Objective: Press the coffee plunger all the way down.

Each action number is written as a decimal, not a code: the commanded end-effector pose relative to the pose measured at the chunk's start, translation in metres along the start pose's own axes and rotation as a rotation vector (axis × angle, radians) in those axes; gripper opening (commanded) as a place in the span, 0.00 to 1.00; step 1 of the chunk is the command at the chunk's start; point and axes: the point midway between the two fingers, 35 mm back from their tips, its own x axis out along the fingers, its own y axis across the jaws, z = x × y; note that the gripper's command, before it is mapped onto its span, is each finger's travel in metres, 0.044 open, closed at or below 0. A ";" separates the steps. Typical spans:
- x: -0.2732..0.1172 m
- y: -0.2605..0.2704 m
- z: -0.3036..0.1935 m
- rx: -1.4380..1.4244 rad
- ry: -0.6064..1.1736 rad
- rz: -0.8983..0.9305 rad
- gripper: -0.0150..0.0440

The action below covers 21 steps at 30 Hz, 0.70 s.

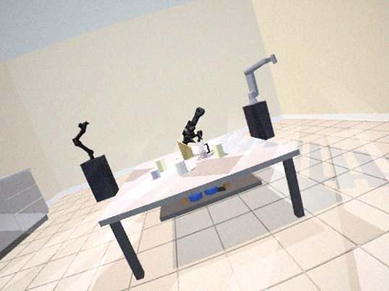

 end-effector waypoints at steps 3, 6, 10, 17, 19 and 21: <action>0.000 -0.001 0.000 0.000 -0.001 -0.004 1.00; 0.003 0.001 0.007 0.011 -0.013 0.000 1.00; -0.006 -0.005 0.026 -0.001 -0.069 -0.035 1.00; -0.034 0.001 0.044 0.001 -0.011 -0.033 1.00; -0.047 0.008 0.050 0.005 0.002 -0.024 1.00; -0.059 0.016 0.054 0.009 0.008 -0.012 1.00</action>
